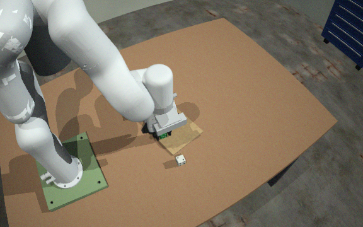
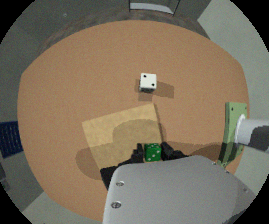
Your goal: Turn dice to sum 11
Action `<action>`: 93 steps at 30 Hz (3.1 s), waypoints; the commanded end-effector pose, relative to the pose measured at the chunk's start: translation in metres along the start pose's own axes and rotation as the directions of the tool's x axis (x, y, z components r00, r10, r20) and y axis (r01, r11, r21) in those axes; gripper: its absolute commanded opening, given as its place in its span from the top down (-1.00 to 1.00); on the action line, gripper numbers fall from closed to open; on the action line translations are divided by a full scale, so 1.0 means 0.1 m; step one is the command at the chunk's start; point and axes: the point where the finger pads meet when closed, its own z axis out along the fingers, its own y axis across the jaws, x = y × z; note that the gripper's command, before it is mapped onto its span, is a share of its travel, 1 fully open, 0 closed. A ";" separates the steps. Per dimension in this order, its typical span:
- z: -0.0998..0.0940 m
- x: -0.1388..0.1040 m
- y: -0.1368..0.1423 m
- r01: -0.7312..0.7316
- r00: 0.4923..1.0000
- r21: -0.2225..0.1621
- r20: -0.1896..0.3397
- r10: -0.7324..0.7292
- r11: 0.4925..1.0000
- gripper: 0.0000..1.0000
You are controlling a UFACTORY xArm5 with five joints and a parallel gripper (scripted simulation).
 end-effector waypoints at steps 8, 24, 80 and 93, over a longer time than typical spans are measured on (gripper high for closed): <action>-0.20 -0.01 -0.01 0.000 1.000 0.003 0.000 0.000 1.000 0.17; -0.86 -0.03 -0.01 0.000 1.000 0.003 0.000 0.000 1.000 0.17; -0.80 -0.80 0.23 0.681 0.732 -0.001 0.008 -0.681 0.732 -1.00; -0.75 -1.20 0.43 0.921 0.390 0.002 0.013 -0.921 0.390 -1.00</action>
